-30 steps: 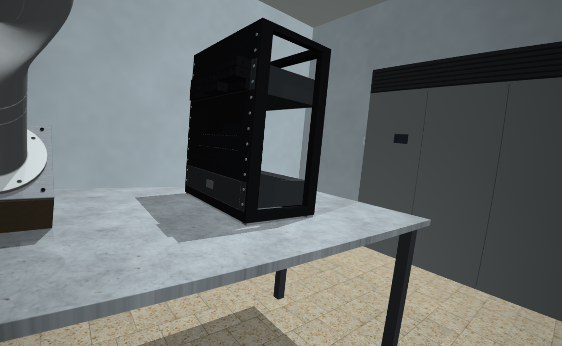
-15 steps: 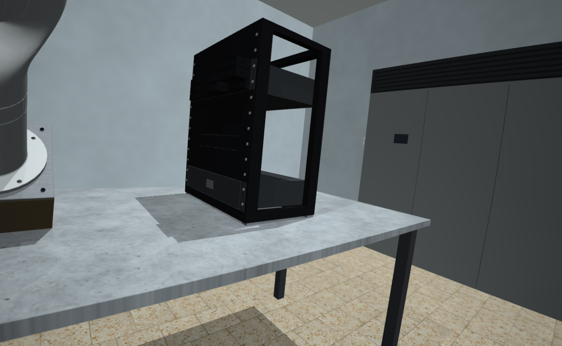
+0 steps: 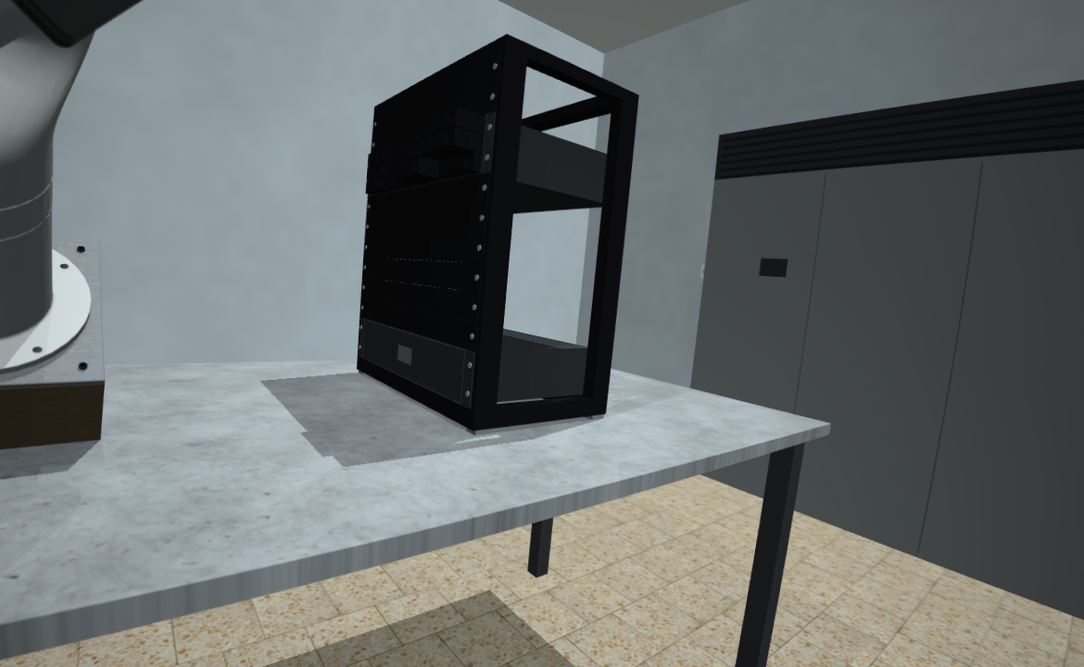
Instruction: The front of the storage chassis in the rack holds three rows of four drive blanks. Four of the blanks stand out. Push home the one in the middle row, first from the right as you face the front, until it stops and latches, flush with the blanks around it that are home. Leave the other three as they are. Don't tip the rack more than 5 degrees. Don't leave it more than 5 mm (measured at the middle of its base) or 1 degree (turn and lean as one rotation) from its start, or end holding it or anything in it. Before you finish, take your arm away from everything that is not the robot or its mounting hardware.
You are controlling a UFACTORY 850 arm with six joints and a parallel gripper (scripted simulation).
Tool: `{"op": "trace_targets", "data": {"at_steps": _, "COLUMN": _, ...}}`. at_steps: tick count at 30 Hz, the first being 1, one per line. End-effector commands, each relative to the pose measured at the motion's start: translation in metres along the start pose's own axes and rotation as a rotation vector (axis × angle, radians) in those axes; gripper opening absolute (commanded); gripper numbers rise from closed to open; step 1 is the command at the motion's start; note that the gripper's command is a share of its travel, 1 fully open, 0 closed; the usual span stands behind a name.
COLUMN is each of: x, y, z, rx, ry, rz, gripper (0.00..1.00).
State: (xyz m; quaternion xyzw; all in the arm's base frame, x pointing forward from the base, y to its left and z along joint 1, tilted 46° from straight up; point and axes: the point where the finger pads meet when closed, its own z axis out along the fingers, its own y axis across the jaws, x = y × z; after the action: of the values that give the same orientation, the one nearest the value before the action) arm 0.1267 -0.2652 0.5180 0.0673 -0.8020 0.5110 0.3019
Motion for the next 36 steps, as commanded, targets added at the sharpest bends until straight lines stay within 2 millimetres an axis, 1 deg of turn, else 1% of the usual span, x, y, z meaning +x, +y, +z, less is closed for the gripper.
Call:
{"op": "trace_targets", "data": {"at_steps": 1, "x": -0.043, "y": -0.005, "z": -0.025, "rx": 0.104, "ry": -0.041, "rz": -0.038, "gripper": 1.00}}
{"op": "trace_targets", "data": {"at_steps": 6, "x": -0.088, "y": -0.001, "z": -0.061, "rx": 0.231, "ry": -0.106, "rz": -0.077, "gripper": 1.00}}
{"op": "trace_targets", "data": {"at_steps": 8, "x": -0.088, "y": -0.001, "z": -0.061, "rx": 0.231, "ry": -0.106, "rz": -0.077, "gripper": 1.00}}
{"op": "trace_targets", "data": {"at_steps": 12, "x": -0.123, "y": 0.007, "z": -0.094, "rx": 0.342, "ry": -0.170, "rz": -0.104, "gripper": 1.00}}
{"op": "trace_targets", "data": {"at_steps": 15, "x": -0.147, "y": 0.018, "z": -0.122, "rx": 0.429, "ry": -0.224, "rz": -0.122, "gripper": 1.00}}
{"op": "trace_targets", "data": {"at_steps": 16, "x": -0.147, "y": 0.018, "z": -0.122, "rx": 0.429, "ry": -0.224, "rz": -0.122, "gripper": 1.00}}
{"op": "trace_targets", "data": {"at_steps": 20, "x": -0.175, "y": 0.037, "z": -0.161, "rx": 0.547, "ry": -0.305, "rz": -0.143, "gripper": 1.00}}
{"op": "trace_targets", "data": {"at_steps": 21, "x": -0.175, "y": 0.037, "z": -0.161, "rx": 0.547, "ry": -0.305, "rz": -0.143, "gripper": 1.00}}
{"op": "trace_targets", "data": {"at_steps": 23, "x": -0.188, "y": 0.049, "z": -0.181, "rx": 0.606, "ry": -0.349, "rz": -0.152, "gripper": 1.00}}
{"op": "trace_targets", "data": {"at_steps": 25, "x": -0.188, "y": 0.049, "z": -0.181, "rx": 0.606, "ry": -0.349, "rz": -0.152, "gripper": 1.00}}
{"op": "trace_targets", "data": {"at_steps": 29, "x": -0.208, "y": 0.078, "z": -0.220, "rx": 0.724, "ry": -0.444, "rz": -0.168, "gripper": 1.00}}
{"op": "trace_targets", "data": {"at_steps": 30, "x": -0.208, "y": 0.078, "z": -0.220, "rx": 0.724, "ry": -0.444, "rz": -0.168, "gripper": 1.00}}
{"op": "trace_targets", "data": {"at_steps": 33, "x": -0.220, "y": 0.102, "z": -0.249, "rx": 0.810, "ry": -0.520, "rz": -0.179, "gripper": 1.00}}
{"op": "trace_targets", "data": {"at_steps": 34, "x": -0.220, "y": 0.102, "z": -0.249, "rx": 0.810, "ry": -0.520, "rz": -0.179, "gripper": 1.00}}
{"op": "trace_targets", "data": {"at_steps": 36, "x": -0.226, "y": 0.119, "z": -0.267, "rx": 0.865, "ry": -0.572, "rz": -0.186, "gripper": 1.00}}
